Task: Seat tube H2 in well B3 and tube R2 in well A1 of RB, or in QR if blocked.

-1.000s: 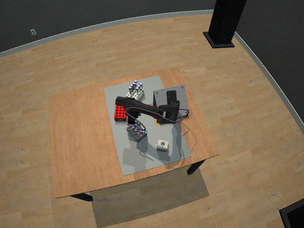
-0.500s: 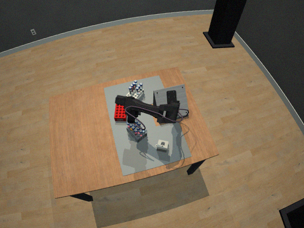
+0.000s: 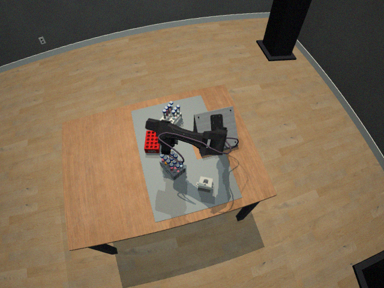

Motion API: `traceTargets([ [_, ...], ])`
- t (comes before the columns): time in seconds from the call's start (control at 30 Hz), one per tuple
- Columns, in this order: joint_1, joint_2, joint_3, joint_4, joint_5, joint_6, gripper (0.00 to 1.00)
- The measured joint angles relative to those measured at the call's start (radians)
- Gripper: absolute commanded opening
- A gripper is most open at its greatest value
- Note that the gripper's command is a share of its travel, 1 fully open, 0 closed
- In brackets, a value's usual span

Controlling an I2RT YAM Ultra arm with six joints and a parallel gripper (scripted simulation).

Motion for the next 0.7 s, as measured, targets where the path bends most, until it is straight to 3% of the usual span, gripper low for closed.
traceTargets([
  [0.7,-0.041,0.000,0.053,-0.080,0.013,-0.049,0.00],
])
